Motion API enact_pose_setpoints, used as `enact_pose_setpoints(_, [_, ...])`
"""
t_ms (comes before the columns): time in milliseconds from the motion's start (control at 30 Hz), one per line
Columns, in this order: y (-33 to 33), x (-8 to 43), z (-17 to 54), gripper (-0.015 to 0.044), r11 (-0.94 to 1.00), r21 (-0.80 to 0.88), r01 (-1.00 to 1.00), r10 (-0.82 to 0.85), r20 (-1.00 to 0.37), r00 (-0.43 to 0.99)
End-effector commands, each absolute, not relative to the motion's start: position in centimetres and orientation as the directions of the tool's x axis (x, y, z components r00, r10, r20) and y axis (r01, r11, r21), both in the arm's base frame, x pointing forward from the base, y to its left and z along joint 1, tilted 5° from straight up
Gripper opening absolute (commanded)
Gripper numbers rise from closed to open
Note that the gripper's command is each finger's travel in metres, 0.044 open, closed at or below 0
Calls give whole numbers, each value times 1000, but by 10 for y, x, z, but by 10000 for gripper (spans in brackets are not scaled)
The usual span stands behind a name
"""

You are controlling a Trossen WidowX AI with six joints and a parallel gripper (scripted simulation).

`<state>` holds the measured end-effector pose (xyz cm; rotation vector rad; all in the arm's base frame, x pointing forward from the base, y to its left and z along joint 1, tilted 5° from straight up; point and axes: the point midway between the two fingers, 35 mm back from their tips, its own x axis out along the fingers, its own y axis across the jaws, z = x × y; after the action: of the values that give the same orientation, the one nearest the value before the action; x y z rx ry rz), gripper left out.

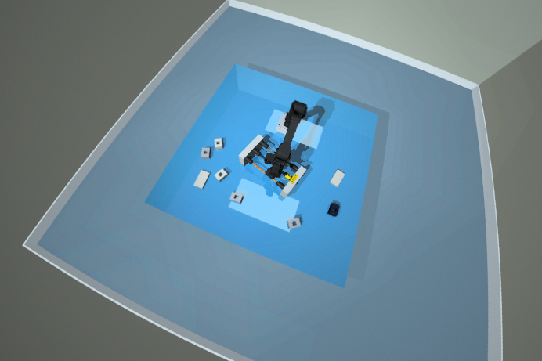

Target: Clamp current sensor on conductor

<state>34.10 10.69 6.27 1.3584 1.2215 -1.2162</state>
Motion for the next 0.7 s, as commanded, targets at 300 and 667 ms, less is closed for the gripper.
enact_pose_setpoints(300, [107,341,62,53,-93,13,996,96,-995,22])
enact_pose_setpoints(667, [107,341,62,341,-93,13,996,96,-995,22])
